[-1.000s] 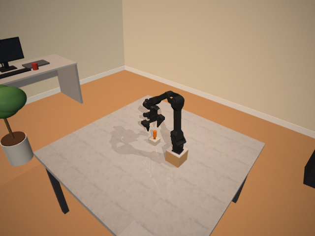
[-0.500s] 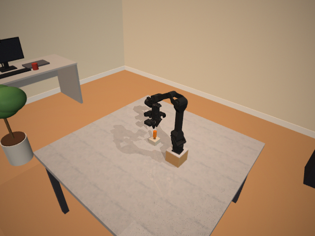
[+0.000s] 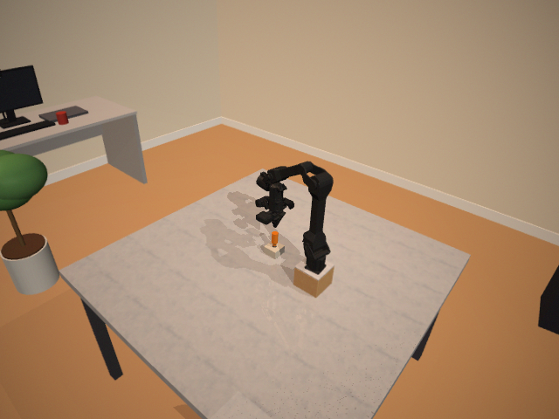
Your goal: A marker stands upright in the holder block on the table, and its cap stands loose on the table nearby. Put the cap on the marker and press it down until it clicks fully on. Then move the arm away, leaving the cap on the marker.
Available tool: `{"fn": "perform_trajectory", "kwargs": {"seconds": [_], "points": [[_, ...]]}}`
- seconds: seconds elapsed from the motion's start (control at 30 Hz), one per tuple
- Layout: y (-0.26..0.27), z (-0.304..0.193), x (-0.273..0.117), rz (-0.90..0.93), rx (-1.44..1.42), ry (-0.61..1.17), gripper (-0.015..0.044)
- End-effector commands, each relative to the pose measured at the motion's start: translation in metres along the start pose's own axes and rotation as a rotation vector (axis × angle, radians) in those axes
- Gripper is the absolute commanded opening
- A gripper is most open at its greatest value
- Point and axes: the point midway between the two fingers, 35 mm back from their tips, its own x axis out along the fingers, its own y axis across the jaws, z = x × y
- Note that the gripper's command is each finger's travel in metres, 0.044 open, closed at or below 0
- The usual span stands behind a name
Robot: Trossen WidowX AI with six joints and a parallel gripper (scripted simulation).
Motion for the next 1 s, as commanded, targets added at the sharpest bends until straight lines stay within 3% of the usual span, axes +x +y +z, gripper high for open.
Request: {"fn": "perform_trajectory", "kwargs": {"seconds": [0.0,0.97], "points": [[0.001,-0.001,0.005,0.004,-0.004,0.003,0.0],[0.0,0.001,0.034,-0.001,0.0,-0.008,0.0]]}}
